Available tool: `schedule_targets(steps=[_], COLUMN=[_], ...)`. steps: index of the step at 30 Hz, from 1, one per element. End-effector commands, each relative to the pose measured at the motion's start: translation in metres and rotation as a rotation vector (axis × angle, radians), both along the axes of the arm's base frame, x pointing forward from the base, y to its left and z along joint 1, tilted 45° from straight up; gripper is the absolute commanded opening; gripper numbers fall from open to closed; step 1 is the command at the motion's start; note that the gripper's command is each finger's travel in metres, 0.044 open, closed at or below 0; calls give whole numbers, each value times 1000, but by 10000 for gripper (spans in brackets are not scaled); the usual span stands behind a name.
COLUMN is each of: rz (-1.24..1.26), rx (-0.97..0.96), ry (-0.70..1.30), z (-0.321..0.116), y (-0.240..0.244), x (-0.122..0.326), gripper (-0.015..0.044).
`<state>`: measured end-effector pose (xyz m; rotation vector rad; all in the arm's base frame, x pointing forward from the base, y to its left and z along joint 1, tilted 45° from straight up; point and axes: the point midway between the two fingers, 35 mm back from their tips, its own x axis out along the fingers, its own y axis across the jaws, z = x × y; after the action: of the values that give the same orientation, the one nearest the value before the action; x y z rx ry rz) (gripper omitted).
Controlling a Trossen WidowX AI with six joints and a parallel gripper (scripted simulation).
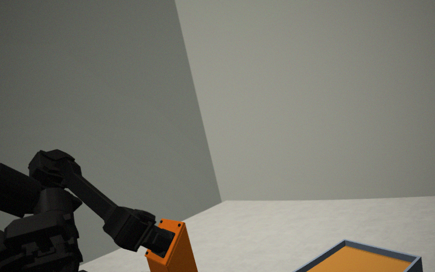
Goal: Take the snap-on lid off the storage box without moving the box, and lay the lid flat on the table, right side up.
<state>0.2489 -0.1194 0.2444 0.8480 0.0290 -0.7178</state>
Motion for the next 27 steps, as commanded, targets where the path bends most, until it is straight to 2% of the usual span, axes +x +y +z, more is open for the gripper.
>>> schedule_targets(steps=[1,27], rz=[14,14], rx=[-2,-4], ry=[-5,-5], z=[0,-15], y=[0,-14], x=[2,3], gripper=[0,0])
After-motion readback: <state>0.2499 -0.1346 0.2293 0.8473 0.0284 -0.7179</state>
